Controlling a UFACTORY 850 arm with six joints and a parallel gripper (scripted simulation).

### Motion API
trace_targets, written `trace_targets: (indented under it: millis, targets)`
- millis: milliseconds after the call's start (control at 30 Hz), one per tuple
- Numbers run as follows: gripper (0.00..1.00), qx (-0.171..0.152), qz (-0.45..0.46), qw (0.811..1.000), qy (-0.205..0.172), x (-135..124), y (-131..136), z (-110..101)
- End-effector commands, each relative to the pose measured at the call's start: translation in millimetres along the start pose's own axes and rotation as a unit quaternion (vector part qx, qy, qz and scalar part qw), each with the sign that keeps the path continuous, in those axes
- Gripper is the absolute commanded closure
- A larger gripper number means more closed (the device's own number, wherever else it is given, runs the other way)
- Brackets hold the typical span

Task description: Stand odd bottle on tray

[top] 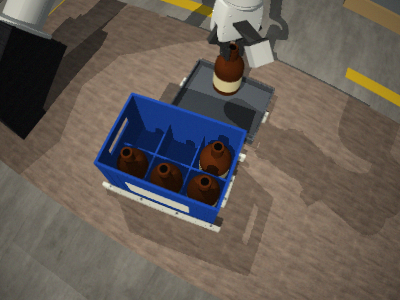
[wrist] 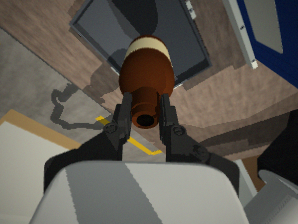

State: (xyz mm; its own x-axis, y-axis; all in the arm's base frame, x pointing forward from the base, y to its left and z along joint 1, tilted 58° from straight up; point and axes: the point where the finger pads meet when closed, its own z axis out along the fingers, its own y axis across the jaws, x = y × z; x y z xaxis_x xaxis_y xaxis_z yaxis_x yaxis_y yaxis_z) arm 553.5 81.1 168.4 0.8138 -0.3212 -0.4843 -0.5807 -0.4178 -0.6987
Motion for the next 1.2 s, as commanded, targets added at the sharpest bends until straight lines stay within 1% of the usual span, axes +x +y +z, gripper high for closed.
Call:
trace_targets:
  millis: [0,267,333,633,833,1167]
  targets:
    - [1.00,0.000,0.000,1.000,0.001,0.5,-0.4,11.3]
    - [1.00,0.000,0.000,1.000,0.001,0.5,-0.5,29.0]
    - [1.00,0.000,0.000,1.000,0.001,0.5,-0.5,29.0]
    - [1.00,0.000,0.000,1.000,0.001,0.5,-0.5,42.5]
    - [1.00,0.000,0.000,1.000,0.001,0.5,-0.5,47.6]
    - [1.00,0.000,0.000,1.000,0.001,0.5,-0.5,50.2]
